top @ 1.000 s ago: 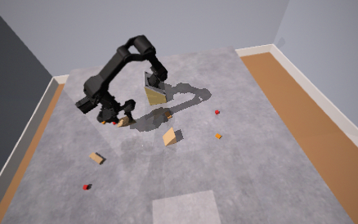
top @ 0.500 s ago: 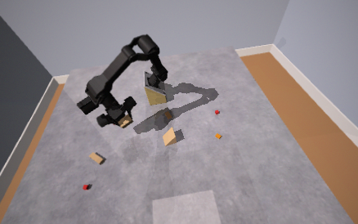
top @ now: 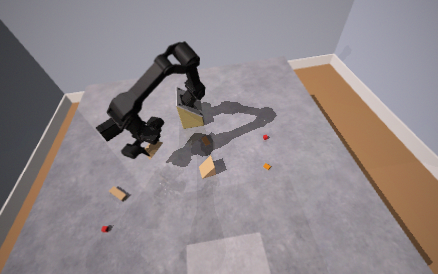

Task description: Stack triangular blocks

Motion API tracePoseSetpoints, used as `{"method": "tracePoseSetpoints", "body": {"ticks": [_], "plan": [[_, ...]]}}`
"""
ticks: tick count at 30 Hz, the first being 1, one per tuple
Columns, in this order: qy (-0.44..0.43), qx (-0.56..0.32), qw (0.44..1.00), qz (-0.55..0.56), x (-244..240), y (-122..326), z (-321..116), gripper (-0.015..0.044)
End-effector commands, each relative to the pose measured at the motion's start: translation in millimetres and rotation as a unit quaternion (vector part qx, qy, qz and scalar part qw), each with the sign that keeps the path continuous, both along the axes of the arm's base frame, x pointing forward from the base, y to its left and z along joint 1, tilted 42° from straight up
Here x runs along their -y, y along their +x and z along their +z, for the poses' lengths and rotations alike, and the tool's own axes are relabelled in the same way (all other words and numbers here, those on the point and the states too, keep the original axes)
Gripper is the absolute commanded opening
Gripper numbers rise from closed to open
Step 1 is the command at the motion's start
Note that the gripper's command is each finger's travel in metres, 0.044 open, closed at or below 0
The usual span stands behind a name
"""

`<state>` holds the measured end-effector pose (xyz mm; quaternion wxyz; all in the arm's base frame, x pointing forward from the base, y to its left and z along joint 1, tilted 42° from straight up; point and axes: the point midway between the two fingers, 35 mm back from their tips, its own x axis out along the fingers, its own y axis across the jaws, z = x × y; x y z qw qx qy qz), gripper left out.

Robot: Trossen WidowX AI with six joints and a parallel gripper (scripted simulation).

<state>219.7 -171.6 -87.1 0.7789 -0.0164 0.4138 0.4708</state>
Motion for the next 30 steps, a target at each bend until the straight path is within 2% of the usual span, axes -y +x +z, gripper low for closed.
{"method": "tracePoseSetpoints", "body": {"ticks": [1, 18, 30], "plan": [[-0.03, 0.046, 0.997, 0.057, 1.9, 0.8, 1.4, 0.0], [-0.117, 0.207, 0.934, 0.268, 5.3, 5.0, 5.3, 0.0], [-0.12, 0.213, 0.93, 0.276, 4.2, 12.6, 13.5, 0.0]]}}
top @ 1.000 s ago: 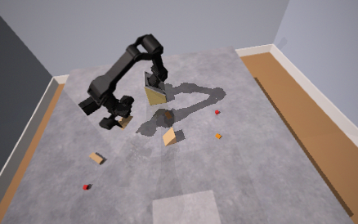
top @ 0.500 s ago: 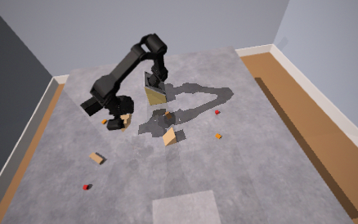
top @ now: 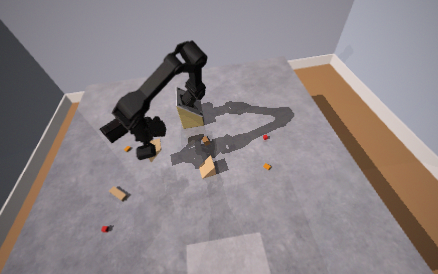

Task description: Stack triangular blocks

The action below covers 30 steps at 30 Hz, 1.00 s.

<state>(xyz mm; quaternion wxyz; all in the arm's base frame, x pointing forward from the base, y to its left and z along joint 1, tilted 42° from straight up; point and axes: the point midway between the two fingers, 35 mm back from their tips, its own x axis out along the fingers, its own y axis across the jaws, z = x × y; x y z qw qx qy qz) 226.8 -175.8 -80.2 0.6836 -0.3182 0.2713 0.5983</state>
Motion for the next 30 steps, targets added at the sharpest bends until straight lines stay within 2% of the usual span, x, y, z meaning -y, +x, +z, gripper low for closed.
{"method": "tracePoseSetpoints", "body": {"ticks": [1, 30], "plan": [[-0.005, 0.002, 1.0, 0.004, -0.5, 8.5, 9.8, 0.0], [-0.002, 0.004, 1.0, 0.004, -40.4, 85.4, 112.9, 0.0]]}}
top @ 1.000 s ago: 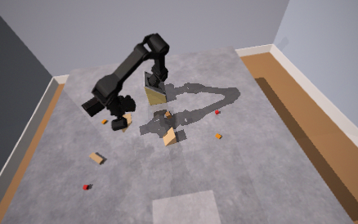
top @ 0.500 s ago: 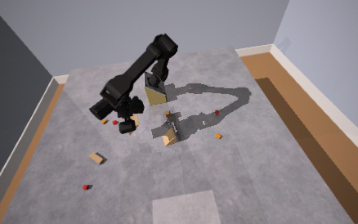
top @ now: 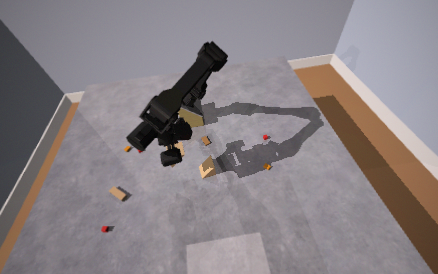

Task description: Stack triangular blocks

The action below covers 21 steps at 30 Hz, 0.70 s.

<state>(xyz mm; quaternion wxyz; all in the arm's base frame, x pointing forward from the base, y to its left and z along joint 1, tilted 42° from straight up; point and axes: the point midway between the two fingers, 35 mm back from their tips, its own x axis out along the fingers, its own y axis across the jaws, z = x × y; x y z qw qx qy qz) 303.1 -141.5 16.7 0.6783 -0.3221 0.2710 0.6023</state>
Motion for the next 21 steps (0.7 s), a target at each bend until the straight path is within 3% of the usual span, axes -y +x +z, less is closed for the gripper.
{"method": "tracePoseSetpoints", "body": {"ticks": [1, 10, 21], "plan": [[0.002, 0.004, 1.0, -0.003, -8.4, 11.2, 19.9, 0.0], [0.003, 0.004, 1.0, -0.002, -19.4, 16.3, 34.6, 0.0], [0.003, 0.005, 1.0, -0.003, -62.5, 24.8, 12.2, 0.0]]}}
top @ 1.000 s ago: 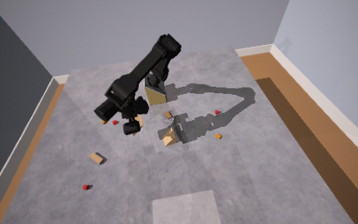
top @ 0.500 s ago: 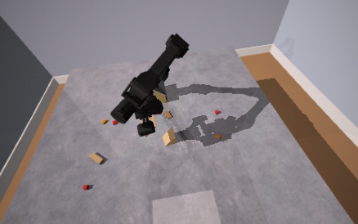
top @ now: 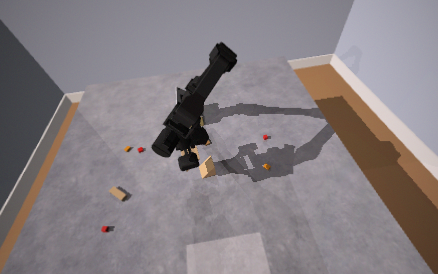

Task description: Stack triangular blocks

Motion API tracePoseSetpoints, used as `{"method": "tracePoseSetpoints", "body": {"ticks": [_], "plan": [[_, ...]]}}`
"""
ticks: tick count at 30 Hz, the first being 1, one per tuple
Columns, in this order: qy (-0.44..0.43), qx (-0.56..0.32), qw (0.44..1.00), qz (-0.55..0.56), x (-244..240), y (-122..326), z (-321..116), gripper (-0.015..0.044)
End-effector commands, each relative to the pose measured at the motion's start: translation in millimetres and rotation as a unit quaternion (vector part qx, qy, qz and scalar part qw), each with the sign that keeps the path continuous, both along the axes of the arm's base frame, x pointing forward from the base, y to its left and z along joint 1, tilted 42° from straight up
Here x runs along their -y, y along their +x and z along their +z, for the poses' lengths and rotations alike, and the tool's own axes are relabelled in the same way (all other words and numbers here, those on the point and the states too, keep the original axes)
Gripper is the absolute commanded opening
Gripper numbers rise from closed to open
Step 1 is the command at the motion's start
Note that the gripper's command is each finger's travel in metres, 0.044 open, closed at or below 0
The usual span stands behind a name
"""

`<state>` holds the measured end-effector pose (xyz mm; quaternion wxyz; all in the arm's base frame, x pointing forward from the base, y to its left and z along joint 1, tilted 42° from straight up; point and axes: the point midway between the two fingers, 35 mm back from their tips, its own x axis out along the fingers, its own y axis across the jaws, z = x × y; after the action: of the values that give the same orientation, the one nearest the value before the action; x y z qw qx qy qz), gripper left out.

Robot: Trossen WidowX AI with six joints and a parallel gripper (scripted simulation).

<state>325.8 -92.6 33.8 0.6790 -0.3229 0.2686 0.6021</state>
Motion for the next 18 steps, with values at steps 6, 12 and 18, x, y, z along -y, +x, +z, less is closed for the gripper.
{"method": "tracePoseSetpoints", "body": {"ticks": [6, 12, 18], "plan": [[0.004, 0.003, 1.0, -0.003, -38.7, 3.1, -16.3, 0.0], [0.005, 0.002, 1.0, -0.003, -44.7, -1.8, -15.8, 0.0], [0.005, 0.003, 1.0, -0.003, -61.3, 0.9, -24.1, 0.0]]}}
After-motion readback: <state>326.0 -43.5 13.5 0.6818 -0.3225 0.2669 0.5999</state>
